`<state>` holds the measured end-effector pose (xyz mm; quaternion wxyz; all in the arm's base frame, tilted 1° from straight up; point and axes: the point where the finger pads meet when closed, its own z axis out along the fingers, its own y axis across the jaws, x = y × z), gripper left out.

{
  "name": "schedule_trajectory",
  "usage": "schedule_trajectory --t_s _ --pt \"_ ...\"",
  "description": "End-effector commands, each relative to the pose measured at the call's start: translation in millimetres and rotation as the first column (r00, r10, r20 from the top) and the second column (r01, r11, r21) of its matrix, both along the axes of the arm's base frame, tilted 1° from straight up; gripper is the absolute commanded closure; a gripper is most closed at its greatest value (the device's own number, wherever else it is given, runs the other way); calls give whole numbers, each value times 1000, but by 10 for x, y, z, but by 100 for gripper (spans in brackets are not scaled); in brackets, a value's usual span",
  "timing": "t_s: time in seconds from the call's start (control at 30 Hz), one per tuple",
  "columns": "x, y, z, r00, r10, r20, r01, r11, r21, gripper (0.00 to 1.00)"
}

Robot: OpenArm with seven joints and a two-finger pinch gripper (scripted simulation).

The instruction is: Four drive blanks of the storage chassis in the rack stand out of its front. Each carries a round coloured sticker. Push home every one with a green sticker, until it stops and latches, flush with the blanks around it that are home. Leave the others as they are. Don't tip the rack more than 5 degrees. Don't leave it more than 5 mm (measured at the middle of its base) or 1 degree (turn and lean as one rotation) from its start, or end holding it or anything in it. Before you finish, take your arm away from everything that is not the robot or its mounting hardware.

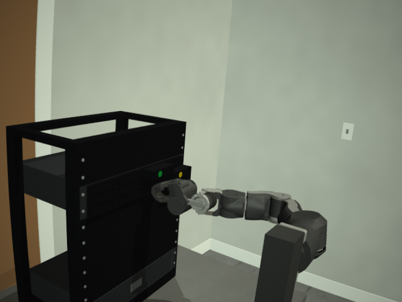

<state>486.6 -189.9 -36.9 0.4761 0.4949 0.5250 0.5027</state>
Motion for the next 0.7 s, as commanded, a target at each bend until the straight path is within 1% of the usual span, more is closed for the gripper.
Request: schedule_trajectory --t_s 0.0,0.67 --pt "10 53 58 1000 17 13 -17 1000 1 100" --pt "39 65 66 1000 17 13 -17 1000 1 100"
